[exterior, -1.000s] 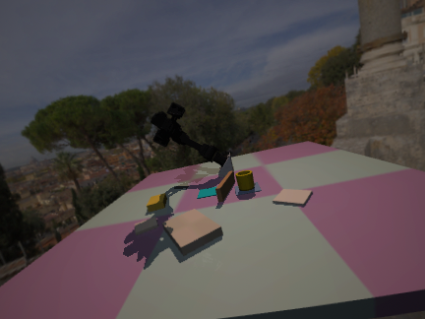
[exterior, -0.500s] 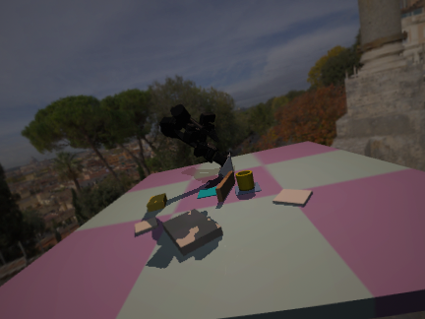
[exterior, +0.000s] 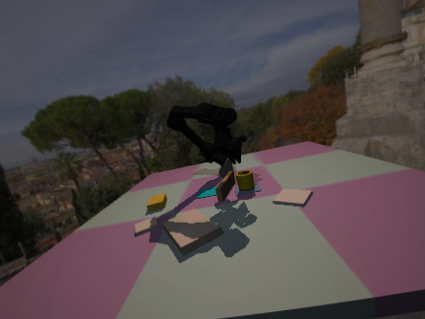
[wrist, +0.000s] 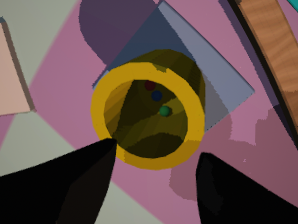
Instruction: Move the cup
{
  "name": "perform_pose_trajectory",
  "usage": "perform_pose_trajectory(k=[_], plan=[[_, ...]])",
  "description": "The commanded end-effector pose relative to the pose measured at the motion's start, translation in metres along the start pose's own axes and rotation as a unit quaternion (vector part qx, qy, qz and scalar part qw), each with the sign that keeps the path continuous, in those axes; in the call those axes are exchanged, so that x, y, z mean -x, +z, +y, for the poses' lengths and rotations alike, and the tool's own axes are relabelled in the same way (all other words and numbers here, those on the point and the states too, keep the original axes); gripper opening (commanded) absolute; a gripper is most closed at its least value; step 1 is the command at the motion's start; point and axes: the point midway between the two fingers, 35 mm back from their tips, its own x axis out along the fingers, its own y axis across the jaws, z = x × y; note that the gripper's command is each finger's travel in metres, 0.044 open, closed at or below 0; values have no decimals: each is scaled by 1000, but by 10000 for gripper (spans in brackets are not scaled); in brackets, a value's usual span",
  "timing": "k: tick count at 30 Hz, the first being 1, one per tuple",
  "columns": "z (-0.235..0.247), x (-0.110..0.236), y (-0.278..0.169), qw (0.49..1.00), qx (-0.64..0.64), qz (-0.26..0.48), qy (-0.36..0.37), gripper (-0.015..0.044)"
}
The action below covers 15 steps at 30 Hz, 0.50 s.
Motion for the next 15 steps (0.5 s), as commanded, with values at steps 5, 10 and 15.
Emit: perform_pose_trajectory(k=[5, 10, 15], plan=[[-10, -16, -16, 992, -30, -77, -100, 167], [-9, -17, -14, 992, -30, -77, -100, 167], [-10, -22, -14, 992, -30, -77, -99, 167]])
